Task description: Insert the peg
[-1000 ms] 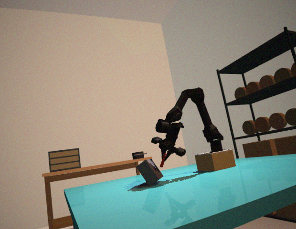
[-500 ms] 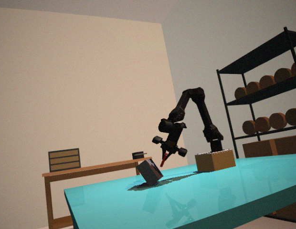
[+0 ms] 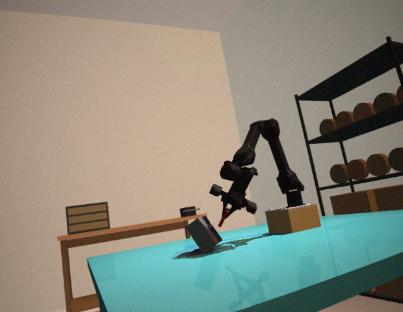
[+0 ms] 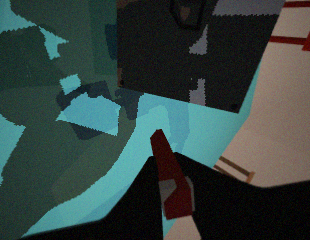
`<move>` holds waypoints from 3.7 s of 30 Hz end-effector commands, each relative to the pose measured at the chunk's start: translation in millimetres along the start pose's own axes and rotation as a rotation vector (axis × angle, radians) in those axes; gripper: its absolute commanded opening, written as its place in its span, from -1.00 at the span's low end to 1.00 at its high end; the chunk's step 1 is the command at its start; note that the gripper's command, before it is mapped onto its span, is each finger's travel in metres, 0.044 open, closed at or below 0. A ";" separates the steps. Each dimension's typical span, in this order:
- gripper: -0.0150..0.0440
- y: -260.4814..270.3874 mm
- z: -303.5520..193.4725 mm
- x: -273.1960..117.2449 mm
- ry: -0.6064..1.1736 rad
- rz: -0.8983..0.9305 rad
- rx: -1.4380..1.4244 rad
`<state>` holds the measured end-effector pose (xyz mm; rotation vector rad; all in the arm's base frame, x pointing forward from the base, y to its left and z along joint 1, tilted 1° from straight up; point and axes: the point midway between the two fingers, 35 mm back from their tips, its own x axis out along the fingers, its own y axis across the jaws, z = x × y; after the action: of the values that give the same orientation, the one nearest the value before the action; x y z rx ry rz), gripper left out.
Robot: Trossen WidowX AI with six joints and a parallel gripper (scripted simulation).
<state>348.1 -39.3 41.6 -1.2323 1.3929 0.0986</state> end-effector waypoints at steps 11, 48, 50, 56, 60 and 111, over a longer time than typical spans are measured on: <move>-0.49 3.7 11.0 -8.1 -0.001 -0.057 -0.166; -0.49 15.2 39.0 -33.5 0.025 -0.215 -0.608; -0.49 15.9 40.4 -35.0 0.028 -0.223 -0.632; -0.49 18.2 44.5 -39.6 0.037 -0.249 -0.701; -0.49 19.8 47.2 -42.6 0.044 -0.266 -0.747; -0.49 29.0 74.7 -57.8 0.140 -0.432 -1.176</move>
<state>361.0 60.8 49.9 -2.5087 1.1211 0.5910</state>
